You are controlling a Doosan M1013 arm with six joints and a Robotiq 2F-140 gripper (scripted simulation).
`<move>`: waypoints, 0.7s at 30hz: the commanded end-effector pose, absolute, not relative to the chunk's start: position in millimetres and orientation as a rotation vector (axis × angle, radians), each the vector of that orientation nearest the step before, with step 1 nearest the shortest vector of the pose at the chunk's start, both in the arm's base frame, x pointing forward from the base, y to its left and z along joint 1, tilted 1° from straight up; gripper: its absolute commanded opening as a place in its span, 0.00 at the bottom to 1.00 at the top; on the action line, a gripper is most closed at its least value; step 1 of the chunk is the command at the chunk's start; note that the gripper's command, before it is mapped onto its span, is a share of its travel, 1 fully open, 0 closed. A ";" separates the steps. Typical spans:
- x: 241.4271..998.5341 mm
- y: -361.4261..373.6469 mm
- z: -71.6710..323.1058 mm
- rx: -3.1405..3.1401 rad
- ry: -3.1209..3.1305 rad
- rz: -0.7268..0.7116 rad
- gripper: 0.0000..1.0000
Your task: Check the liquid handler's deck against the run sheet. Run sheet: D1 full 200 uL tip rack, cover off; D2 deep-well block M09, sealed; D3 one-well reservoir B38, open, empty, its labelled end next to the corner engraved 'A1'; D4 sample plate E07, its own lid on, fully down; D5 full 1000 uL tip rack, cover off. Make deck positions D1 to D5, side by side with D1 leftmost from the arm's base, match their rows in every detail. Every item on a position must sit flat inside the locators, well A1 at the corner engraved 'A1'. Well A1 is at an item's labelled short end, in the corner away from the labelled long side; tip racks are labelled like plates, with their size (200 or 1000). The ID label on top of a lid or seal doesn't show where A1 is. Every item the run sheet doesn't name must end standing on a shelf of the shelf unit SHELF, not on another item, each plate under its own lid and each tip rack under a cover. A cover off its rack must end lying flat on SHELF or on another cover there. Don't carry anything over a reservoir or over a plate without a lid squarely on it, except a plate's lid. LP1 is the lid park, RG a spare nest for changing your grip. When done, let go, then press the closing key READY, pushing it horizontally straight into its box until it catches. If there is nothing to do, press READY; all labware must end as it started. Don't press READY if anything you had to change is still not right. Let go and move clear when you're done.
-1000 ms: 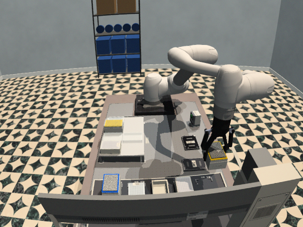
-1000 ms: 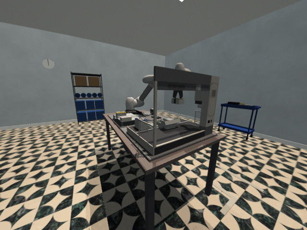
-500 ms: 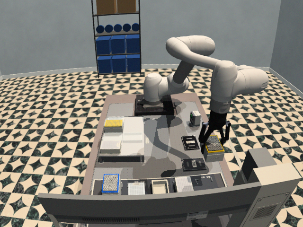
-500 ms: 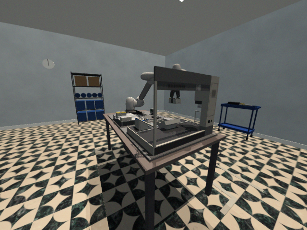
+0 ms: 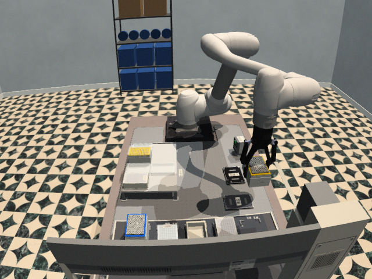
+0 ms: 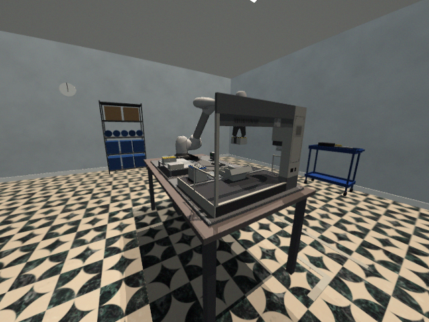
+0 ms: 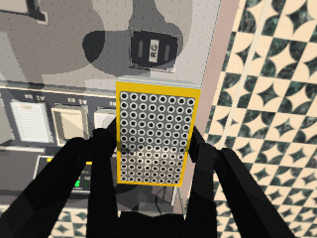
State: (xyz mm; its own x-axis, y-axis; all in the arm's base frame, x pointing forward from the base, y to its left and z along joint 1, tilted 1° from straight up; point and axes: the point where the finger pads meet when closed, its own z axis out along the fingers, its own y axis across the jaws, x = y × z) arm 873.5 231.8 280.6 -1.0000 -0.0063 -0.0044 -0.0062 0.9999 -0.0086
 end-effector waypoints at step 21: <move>835.7 232.5 281.7 0.272 3.122 -0.011 0.10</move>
State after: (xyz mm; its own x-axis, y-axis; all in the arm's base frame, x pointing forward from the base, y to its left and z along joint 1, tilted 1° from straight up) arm 835.6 232.3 280.3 -0.9918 0.1275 -0.0066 0.1275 0.9918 -0.0072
